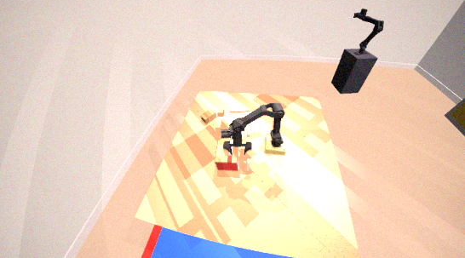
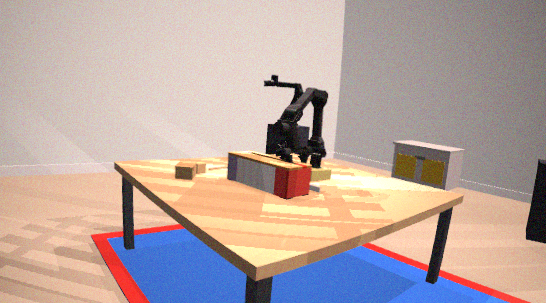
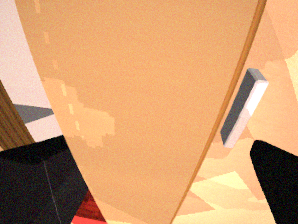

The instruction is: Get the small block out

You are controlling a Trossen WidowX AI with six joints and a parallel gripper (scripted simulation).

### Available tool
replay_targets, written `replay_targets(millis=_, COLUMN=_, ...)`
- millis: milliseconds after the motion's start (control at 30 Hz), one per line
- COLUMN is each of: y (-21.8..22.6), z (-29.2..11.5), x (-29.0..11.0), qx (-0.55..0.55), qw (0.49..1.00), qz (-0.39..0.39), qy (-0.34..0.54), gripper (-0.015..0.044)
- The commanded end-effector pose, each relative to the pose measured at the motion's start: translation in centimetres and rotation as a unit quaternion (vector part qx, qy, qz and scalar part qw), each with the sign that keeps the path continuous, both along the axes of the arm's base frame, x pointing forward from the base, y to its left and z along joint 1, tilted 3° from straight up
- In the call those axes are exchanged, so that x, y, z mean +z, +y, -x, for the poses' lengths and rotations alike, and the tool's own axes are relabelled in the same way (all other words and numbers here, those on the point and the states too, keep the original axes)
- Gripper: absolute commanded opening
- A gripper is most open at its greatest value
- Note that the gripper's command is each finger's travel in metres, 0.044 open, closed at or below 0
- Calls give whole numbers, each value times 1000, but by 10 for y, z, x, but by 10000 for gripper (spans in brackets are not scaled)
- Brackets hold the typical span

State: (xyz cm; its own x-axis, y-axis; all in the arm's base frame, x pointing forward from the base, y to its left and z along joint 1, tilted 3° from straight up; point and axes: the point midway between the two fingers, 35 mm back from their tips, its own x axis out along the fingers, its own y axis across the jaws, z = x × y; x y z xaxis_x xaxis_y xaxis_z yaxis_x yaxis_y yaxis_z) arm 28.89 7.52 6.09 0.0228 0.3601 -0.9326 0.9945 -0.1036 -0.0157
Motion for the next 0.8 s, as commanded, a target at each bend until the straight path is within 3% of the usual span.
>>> replay_targets(millis=0, y=10, z=-2, x=0, qx=-2, qw=1000, qz=-2, qy=0, gripper=400)
replay_targets(millis=233, y=11, z=-2, x=7, qx=-2, qw=1000, qz=-2, qy=0, gripper=400)
replay_targets(millis=433, y=8, z=-2, x=60, qx=1, qw=1000, qz=-1, qy=0, gripper=400)
replay_targets(millis=667, y=8, z=-3, x=57, qx=-2, qw=1000, qz=-1, qy=-2, gripper=400)
replay_targets(millis=767, y=24, z=-10, x=73, qx=35, qw=999, qz=-24, qy=-23, gripper=321)
